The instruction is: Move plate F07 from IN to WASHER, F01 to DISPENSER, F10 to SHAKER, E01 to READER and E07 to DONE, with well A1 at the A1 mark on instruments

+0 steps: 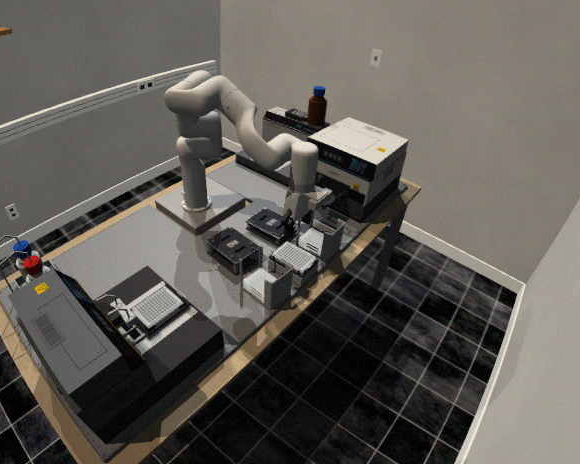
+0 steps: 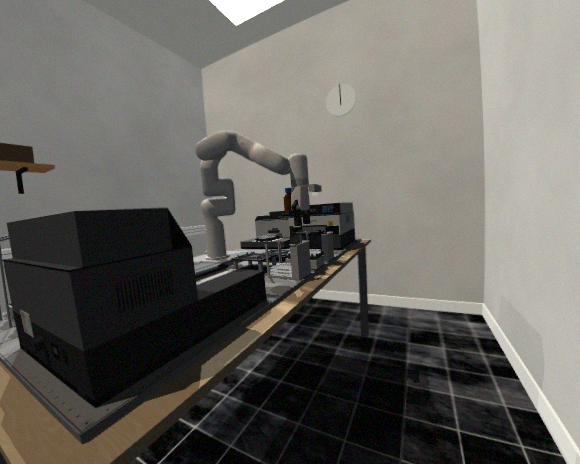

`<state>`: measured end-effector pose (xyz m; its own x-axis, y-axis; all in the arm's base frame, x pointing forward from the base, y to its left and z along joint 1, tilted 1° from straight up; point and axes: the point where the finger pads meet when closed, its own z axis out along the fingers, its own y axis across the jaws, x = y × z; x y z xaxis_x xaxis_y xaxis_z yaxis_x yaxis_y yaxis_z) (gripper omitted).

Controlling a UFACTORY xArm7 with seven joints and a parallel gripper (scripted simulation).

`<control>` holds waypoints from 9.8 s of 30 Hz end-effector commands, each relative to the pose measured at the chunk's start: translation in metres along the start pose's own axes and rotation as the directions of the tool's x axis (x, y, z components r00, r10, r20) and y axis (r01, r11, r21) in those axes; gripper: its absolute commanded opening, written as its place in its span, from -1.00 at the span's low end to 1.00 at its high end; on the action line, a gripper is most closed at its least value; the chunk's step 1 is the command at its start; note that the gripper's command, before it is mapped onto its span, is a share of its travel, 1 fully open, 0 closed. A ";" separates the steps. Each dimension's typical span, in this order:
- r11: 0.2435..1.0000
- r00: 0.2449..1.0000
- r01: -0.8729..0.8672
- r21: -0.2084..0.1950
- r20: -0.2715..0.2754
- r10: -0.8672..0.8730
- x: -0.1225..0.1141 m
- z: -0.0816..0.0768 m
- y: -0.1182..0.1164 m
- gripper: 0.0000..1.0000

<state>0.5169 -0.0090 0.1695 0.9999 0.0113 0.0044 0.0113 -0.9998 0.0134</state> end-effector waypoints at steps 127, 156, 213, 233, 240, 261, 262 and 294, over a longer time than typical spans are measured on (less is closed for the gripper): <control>1.000 1.000 0.000 -0.001 -0.004 0.000 0.002 0.105 0.000 1.00; 1.000 1.000 0.000 -0.001 -0.004 0.000 0.002 0.114 0.000 1.00; 1.000 1.000 0.000 -0.001 -0.004 0.000 0.002 0.117 0.000 -1.00; 1.000 1.000 0.000 -0.001 -0.004 0.000 0.002 0.117 0.000 -1.00; 1.000 1.000 0.000 -0.001 -0.004 0.000 0.002 0.115 0.000 -1.00; 1.000 1.000 0.000 -0.001 -0.004 0.000 0.002 0.109 0.000 -1.00; 1.000 1.000 0.000 -0.001 -0.004 0.000 0.002 0.109 0.000 -1.00; 1.000 1.000 0.000 -0.001 -0.004 0.000 0.001 0.090 0.000 -1.00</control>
<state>0.5175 -0.0102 0.0745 0.9999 0.0113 0.0049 0.0112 -0.9998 0.0137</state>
